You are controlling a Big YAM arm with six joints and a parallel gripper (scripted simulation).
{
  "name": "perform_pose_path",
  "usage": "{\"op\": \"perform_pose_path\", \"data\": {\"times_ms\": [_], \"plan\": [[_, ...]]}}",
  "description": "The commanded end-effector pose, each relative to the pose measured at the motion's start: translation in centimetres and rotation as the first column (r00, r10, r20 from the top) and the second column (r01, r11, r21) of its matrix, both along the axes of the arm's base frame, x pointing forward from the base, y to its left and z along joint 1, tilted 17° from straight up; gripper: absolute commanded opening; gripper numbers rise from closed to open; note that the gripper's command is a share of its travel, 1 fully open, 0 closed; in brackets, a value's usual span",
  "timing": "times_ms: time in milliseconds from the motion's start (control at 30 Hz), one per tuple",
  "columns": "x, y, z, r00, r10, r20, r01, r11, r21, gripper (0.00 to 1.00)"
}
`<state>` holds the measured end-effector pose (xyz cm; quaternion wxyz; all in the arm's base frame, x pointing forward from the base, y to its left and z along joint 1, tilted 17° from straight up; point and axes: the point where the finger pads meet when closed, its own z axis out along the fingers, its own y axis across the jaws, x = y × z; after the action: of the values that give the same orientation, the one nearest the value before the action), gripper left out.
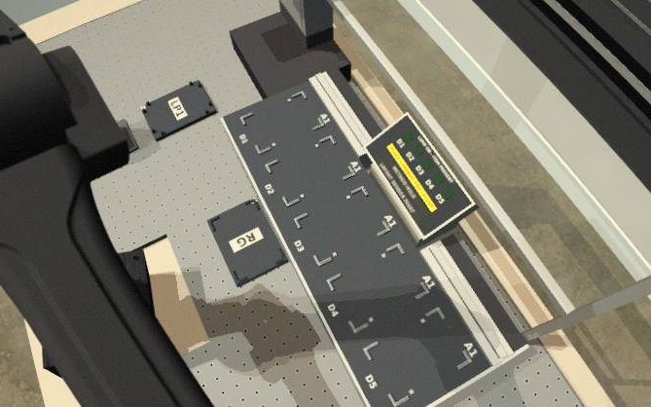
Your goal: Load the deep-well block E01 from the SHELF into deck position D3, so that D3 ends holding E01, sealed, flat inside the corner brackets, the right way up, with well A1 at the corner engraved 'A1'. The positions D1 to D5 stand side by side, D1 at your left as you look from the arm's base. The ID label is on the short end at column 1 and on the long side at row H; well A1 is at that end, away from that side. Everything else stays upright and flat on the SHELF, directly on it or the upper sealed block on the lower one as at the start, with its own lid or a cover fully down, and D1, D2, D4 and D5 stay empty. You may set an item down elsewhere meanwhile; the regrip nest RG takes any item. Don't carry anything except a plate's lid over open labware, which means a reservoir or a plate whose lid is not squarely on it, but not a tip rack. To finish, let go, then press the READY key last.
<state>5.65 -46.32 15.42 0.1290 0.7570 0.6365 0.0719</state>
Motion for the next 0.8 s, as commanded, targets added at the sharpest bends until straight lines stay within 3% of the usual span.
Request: {"op": "perform_pose_path", "data": {"times_ms": [0, 267, 367, 767], "plan": [[-0.9, -1.9, 4.7, 1.0, -0.004, 0.002, 0.004, 0.995, -0.096, 0.0], [-1.3, -1.6, 6.0, 1.0, -0.004, 0.001, 0.004, 0.995, -0.097, 0.0], [-1.0, -1.7, 5.5, 1.0, 0.003, 0.001, -0.003, 0.997, -0.082, 0.0], [-1.7, -1.3, 7.9, 1.0, 0.001, 0.0, -0.001, 0.996, -0.093, 0.0]]}}
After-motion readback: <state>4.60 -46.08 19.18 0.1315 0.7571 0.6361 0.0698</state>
